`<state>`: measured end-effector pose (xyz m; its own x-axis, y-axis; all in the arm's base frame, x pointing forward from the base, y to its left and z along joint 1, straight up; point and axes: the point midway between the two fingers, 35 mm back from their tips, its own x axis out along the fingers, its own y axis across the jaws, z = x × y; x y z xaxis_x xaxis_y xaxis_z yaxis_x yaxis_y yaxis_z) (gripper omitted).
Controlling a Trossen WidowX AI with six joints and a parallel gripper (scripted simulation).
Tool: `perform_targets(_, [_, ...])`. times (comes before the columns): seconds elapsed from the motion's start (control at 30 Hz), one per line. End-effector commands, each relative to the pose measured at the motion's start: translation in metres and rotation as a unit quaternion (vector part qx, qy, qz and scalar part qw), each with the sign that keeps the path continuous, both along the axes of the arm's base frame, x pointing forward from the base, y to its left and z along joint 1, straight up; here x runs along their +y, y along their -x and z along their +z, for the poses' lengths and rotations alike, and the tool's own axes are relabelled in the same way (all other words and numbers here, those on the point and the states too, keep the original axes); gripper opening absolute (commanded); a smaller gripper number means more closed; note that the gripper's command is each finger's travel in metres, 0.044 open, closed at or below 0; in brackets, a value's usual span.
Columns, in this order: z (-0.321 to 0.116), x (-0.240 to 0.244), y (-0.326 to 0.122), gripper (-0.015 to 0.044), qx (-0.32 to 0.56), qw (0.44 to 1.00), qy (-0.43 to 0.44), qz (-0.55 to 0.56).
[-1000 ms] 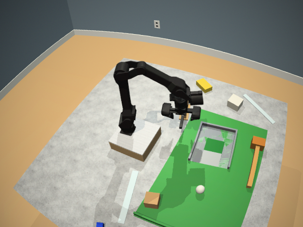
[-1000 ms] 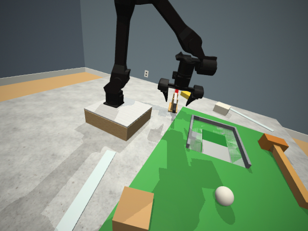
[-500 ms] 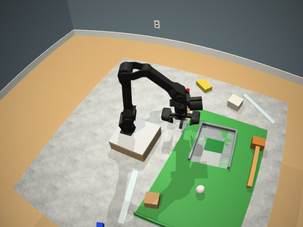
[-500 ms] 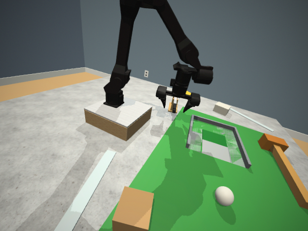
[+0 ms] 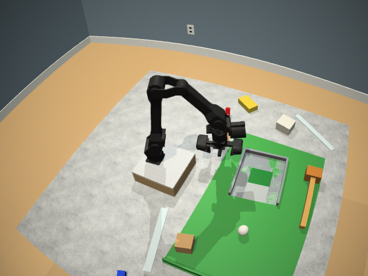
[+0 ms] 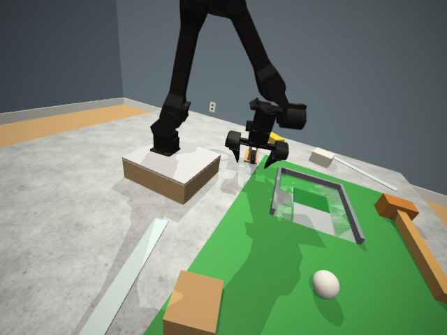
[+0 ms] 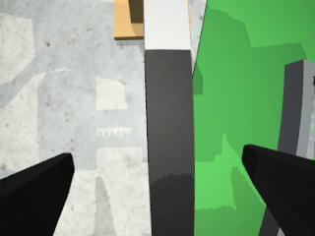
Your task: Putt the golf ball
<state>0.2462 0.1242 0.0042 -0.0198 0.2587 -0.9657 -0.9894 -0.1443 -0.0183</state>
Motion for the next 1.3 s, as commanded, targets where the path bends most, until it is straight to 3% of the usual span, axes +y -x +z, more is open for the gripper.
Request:
perform_targets(0.0, [0.0,0.0,0.0,0.0414,0.0,1.0,0.0,0.0])
perform_targets(0.5, [0.0,0.0,0.0,0.002,0.0,1.0,0.0,0.0])
perform_targets(0.83, [0.01,0.001,-0.002,0.0,0.0,1.0,0.0,0.0])
perform_targets(1.27, [0.094,0.0,0.0,0.0,0.0,1.0,0.0,0.0])
